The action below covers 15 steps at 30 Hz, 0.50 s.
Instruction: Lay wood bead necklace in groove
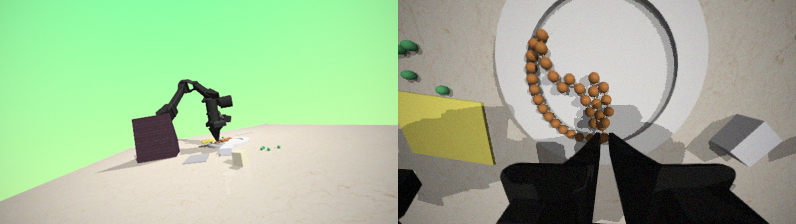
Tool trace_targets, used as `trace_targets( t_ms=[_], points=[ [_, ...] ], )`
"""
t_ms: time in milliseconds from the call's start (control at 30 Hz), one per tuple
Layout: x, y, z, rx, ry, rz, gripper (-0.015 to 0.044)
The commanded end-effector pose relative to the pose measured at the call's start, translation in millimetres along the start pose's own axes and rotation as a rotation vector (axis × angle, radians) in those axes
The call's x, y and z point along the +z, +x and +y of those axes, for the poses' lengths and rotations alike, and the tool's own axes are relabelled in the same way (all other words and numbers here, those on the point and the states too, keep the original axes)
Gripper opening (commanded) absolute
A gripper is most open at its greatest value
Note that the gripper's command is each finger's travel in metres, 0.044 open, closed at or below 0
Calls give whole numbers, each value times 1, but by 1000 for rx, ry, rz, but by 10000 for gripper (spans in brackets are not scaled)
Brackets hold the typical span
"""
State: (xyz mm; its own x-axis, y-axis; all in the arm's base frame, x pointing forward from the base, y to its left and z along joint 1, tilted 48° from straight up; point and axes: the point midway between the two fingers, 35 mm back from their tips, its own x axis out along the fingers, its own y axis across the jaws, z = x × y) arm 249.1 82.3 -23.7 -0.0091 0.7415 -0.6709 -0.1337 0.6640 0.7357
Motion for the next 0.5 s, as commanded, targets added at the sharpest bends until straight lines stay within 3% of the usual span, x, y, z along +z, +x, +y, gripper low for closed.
trace_targets(
  t_ms=[0, 467],
  points=[
    [2, -8, 0, -1, -3, -8, 0],
    [-9, -8, -9, -2, -3, -7, 0]
  ],
)
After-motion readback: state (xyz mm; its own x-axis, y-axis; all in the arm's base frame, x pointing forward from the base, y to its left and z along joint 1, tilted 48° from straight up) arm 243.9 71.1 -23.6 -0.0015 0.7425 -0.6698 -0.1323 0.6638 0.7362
